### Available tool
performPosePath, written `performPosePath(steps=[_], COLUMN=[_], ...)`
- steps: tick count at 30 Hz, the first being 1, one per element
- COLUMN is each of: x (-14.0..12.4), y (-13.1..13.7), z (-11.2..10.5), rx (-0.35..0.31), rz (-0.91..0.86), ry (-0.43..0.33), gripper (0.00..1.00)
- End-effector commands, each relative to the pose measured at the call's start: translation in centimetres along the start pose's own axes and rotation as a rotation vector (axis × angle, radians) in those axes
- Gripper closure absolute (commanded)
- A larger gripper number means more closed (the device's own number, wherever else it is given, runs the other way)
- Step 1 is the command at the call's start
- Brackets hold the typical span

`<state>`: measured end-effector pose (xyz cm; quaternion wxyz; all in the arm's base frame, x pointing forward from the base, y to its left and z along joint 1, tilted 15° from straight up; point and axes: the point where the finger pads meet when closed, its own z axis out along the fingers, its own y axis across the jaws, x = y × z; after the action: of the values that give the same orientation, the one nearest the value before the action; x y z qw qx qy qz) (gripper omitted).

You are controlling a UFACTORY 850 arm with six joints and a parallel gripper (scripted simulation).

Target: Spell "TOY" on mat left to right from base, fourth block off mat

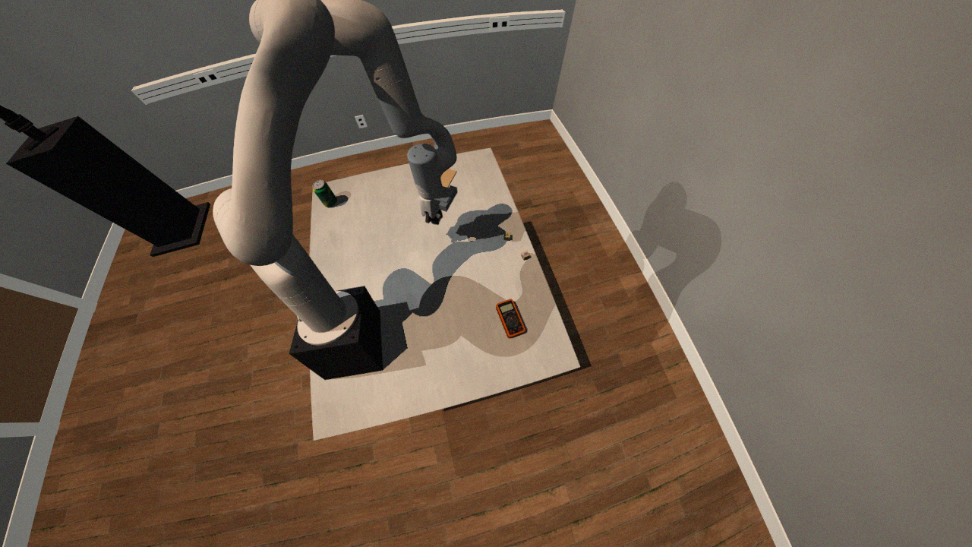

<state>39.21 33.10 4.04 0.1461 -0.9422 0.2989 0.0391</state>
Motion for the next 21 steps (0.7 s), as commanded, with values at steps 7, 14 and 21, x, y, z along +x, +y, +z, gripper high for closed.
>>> performPosePath(steps=[7, 14, 21], x=[-1.1, -2.0, -2.8], y=[-3.9, -6.6, -8.4], z=[0.4, 0.6, 0.7], rx=[0.026, 0.044, 0.055], rz=[-0.304, -0.53, -0.691], ry=[-0.025, -0.039, -0.046], gripper=[0.77, 0.77, 0.77])
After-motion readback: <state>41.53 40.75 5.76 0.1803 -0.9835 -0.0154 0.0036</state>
